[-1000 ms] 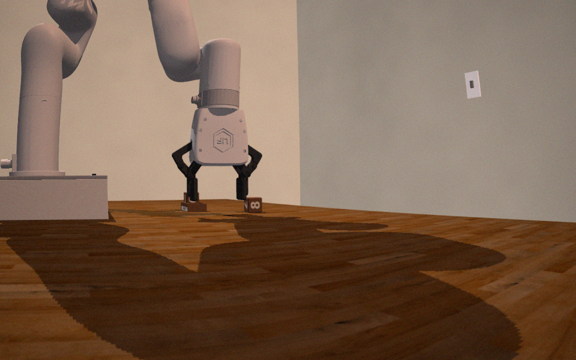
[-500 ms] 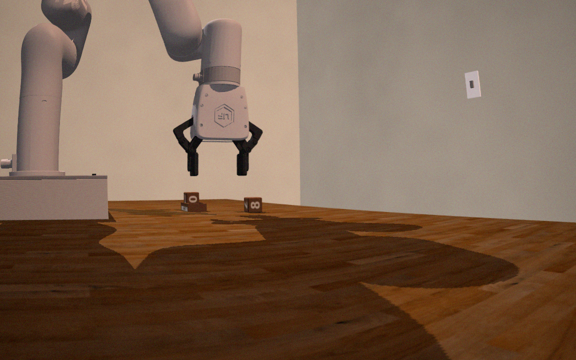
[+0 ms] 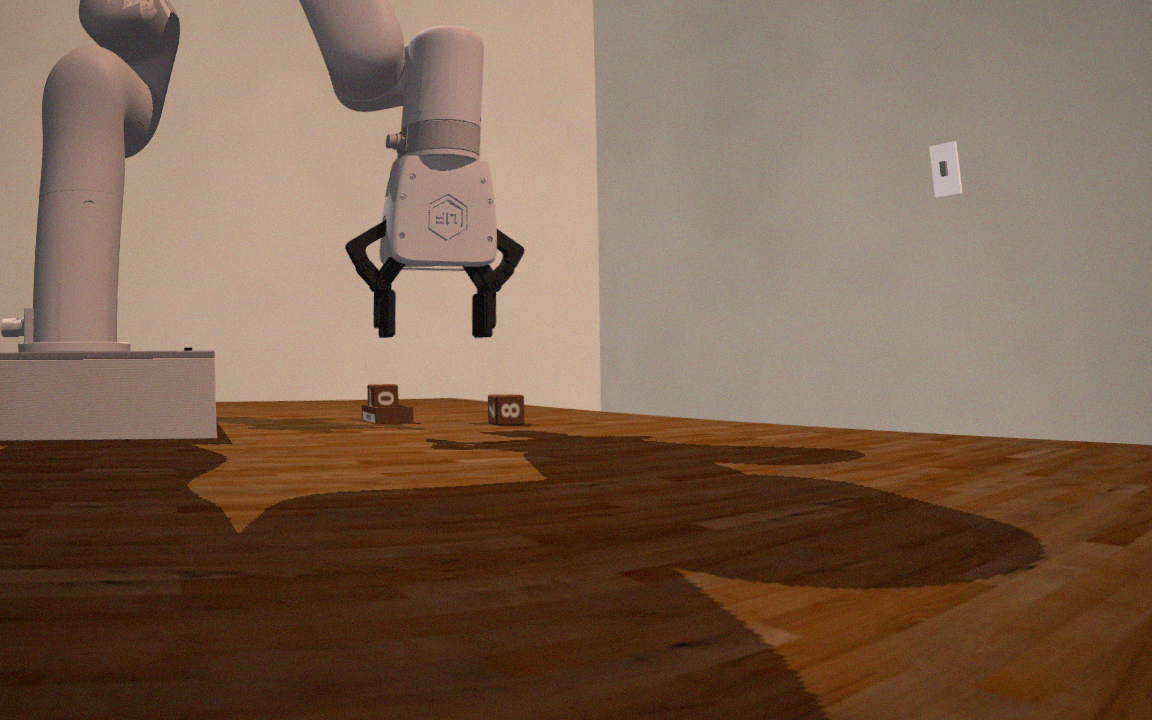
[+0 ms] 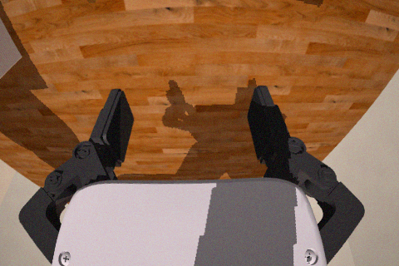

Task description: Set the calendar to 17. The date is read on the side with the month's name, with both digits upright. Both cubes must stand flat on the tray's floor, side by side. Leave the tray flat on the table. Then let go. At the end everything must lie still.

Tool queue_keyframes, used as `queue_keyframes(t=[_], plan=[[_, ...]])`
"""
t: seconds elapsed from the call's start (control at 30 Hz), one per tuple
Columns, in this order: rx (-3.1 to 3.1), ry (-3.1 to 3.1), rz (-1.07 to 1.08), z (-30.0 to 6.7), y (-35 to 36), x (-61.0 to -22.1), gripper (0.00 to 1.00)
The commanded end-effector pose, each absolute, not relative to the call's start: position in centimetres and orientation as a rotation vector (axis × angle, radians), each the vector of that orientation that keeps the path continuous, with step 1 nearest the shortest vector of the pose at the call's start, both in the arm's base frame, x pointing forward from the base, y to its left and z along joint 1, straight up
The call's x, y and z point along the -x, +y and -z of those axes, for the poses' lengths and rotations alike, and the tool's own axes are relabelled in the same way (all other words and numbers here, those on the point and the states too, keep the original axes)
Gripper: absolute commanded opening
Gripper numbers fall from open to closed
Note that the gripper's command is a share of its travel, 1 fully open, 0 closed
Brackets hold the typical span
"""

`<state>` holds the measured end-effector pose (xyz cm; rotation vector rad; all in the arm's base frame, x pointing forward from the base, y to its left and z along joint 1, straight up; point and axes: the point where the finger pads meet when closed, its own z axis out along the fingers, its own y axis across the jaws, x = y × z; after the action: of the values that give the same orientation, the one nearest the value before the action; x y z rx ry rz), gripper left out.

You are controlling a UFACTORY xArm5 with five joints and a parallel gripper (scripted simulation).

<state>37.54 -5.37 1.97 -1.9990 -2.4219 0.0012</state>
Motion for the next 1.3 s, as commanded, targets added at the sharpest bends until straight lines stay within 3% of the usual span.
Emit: queue_keyframes(t=[0.0,1.27], plan=[[1.997,-2.427,0.002,-2.1,-5.4,-37.7,1.00],[0.824,-3.033,0.000,-2.5,-3.0,-40.4,1.00]])
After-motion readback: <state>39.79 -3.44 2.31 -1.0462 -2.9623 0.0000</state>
